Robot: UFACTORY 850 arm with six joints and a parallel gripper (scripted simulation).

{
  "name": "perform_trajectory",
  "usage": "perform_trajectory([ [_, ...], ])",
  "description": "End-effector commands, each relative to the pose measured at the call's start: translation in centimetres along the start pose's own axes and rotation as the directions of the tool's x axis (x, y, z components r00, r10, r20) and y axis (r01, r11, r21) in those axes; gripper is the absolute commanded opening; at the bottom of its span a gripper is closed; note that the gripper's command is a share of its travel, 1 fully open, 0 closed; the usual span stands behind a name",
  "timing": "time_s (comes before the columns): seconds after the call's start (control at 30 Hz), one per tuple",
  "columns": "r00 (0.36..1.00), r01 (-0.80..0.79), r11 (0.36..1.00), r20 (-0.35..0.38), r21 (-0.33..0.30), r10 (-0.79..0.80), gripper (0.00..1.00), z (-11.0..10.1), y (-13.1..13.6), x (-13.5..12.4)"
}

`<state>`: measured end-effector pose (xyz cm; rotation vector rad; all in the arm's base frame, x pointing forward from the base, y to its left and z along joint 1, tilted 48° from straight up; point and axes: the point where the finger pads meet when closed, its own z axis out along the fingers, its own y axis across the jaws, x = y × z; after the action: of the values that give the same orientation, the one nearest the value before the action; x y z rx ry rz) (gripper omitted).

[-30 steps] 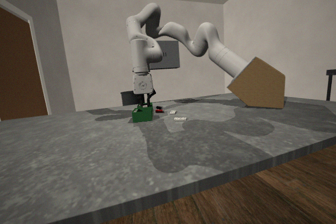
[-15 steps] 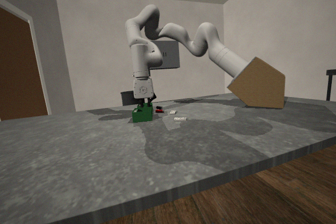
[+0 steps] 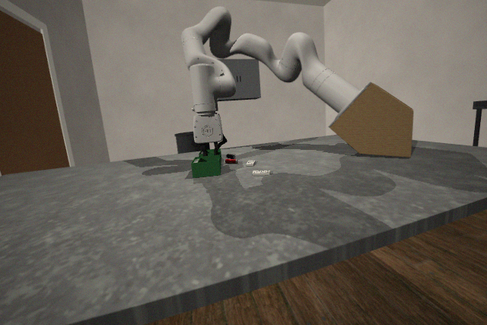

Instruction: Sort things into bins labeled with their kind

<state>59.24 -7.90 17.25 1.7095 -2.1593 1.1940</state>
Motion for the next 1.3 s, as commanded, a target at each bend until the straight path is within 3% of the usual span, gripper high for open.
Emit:
perform_trajectory([
  [0.0,1.000,0.000,1.000,0.000,0.001,0.000,0.29,0.0,-0.1,0.0],
  [0.4,1.000,0.000,1.000,0.000,0.001,0.000,0.29,-0.2,-0.1,0.0],
  [0.97,1.000,0.000,1.000,0.000,0.001,0.000,0.29,-2.2,-0.1,0.0],
  [1.13,1.000,0.000,1.000,0.000,0.001,0.000,0.29,-2.8,-0.1,0.0],
  [1.27,1.000,0.000,1.000,0.001,0.001,0.000,0.29,-4.8,-0.1,0.0],
])
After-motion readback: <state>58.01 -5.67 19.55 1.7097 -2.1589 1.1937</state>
